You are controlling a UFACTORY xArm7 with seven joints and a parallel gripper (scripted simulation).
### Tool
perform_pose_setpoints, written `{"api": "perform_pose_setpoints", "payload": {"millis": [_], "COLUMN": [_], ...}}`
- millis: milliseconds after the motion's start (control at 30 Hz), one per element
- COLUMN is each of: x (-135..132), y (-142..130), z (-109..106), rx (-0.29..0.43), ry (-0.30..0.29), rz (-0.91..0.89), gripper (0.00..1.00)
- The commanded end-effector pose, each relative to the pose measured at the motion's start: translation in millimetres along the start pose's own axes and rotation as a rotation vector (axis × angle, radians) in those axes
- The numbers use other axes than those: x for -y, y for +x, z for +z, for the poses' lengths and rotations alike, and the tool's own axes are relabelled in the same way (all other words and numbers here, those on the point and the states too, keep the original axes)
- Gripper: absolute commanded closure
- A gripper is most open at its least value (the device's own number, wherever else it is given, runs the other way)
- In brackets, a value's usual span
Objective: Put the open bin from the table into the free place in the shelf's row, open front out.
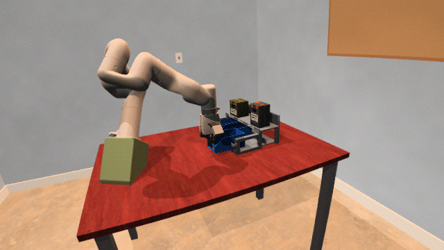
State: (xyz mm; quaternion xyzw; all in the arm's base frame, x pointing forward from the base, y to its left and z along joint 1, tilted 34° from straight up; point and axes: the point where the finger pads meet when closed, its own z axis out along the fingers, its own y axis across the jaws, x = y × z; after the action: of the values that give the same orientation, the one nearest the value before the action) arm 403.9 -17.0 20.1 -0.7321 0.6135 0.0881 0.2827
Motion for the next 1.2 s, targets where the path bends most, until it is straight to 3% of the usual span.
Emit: {"api": "perform_pose_setpoints", "payload": {"millis": [0,1167], "x": [5,27], "y": [1,1], "z": [-1,-1], "rx": [-0.002,-0.002], "ry": [0.003,0.003], "rz": [0.000,0.000], "gripper": [1.00,1.00]}}
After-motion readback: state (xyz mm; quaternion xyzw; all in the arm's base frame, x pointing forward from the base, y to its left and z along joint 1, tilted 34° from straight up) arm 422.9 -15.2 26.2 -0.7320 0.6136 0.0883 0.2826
